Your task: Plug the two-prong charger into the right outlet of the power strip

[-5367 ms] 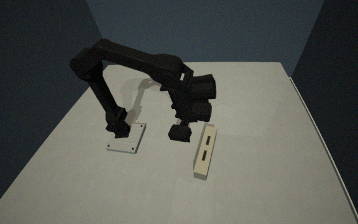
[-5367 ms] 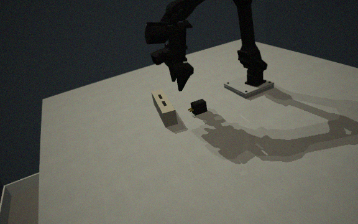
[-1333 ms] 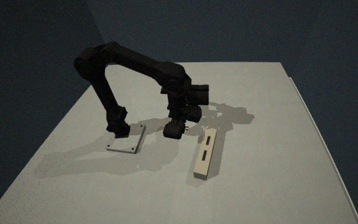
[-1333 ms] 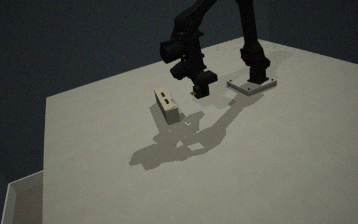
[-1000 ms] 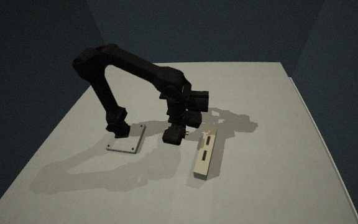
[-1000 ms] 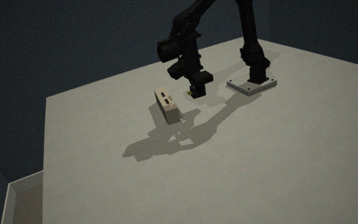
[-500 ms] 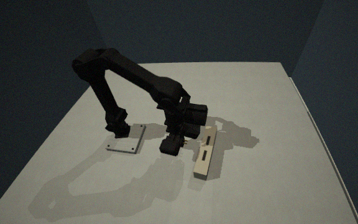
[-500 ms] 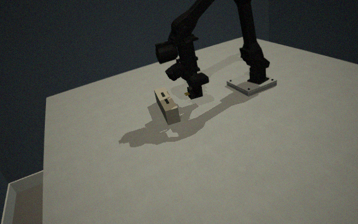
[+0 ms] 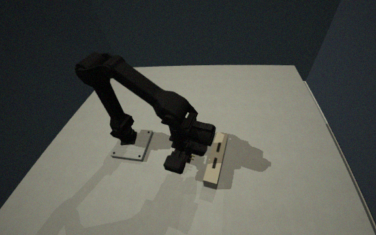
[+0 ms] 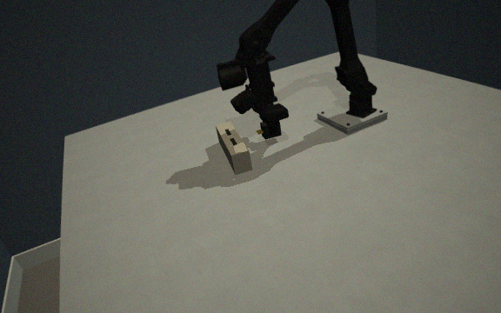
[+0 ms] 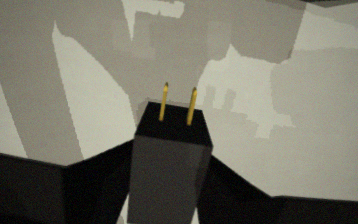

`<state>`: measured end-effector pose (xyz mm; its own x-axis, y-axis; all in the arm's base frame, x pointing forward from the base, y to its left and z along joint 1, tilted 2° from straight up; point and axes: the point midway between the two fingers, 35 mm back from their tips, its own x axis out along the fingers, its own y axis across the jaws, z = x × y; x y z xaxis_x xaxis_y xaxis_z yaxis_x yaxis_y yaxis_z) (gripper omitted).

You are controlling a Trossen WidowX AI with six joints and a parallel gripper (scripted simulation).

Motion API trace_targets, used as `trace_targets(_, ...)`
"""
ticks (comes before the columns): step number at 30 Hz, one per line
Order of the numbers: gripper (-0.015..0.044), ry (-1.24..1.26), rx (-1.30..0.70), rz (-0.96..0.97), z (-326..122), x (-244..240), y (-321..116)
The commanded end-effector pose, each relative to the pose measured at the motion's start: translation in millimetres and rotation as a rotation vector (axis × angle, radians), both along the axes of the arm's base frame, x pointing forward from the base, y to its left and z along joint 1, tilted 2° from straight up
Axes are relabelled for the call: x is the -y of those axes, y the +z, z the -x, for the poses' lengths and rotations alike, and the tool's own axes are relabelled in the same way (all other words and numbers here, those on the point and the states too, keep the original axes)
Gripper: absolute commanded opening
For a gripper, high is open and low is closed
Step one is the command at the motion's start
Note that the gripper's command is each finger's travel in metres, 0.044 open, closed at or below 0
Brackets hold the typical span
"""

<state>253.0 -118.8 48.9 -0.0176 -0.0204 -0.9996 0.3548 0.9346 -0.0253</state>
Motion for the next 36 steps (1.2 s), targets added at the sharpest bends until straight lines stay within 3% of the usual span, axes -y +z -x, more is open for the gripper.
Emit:
trace_targets(1, 0.0000, 0.001, -0.014, -0.003, 2, 2, -5)
trace_targets(36, 0.0000, -0.005, -0.010, -0.001, -33, 22, -5)
